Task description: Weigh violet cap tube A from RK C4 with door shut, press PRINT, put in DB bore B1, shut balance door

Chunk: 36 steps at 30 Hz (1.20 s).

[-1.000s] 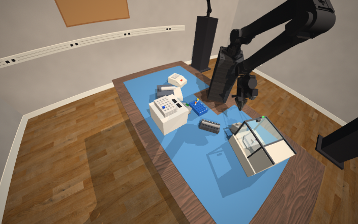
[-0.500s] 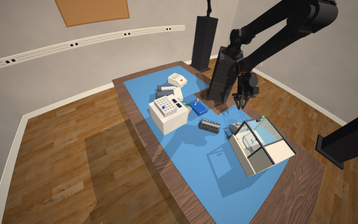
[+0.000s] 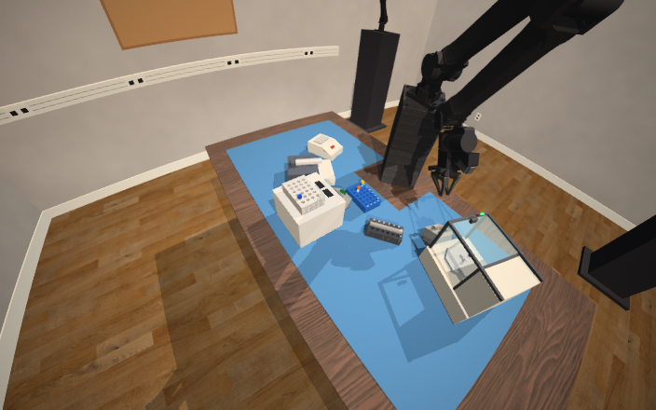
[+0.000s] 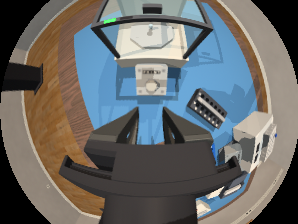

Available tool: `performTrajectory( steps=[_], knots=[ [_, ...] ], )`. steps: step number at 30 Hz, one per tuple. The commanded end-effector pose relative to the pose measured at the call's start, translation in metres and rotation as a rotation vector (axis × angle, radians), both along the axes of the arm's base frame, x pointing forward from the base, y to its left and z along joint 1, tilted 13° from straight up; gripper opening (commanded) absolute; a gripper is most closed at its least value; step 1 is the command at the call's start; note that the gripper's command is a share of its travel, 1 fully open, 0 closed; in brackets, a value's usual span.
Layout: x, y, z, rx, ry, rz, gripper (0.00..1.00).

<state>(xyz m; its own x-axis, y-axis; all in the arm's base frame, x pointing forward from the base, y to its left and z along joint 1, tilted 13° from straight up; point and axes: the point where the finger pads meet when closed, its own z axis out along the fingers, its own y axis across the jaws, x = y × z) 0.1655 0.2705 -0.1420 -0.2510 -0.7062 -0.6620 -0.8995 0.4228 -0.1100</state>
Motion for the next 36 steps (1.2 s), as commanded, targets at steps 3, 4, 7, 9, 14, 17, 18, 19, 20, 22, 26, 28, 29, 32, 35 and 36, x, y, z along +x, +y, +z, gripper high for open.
performTrajectory(
  steps=[3,4,7,9,14,17,18,19,20,22,26,28,29,32,35,36],
  knots=[
    [-0.007,-0.011,0.008,-0.013,0.018,-0.013,0.3],
    [-0.008,-0.011,0.01,-0.013,0.018,-0.01,0.3],
    [-0.011,-0.01,0.015,-0.012,0.018,-0.004,0.3],
    [-0.01,-0.011,0.018,-0.012,0.017,-0.008,0.3],
    [-0.012,-0.011,0.025,-0.011,0.017,-0.004,0.3],
    [-0.012,-0.012,0.029,-0.01,0.016,-0.008,0.3],
    [-0.012,-0.012,0.029,-0.01,0.016,-0.008,0.3],
    [-0.01,-0.013,0.03,-0.009,0.016,-0.014,0.3],
    [-0.012,-0.013,0.032,-0.009,0.016,-0.01,0.3],
    [-0.014,-0.012,0.035,-0.009,0.016,-0.005,0.3],
    [-0.013,-0.013,0.041,-0.008,0.015,-0.01,0.3],
    [-0.014,-0.013,0.044,-0.007,0.014,-0.007,0.3],
    [-0.015,-0.012,0.046,-0.007,0.014,-0.004,0.3],
    [-0.014,-0.013,0.05,-0.006,0.013,-0.009,0.3],
    [-0.014,-0.013,0.052,-0.005,0.013,-0.01,0.3],
    [-0.014,-0.011,0.054,-0.001,0.012,-0.008,0.3]
  ],
)
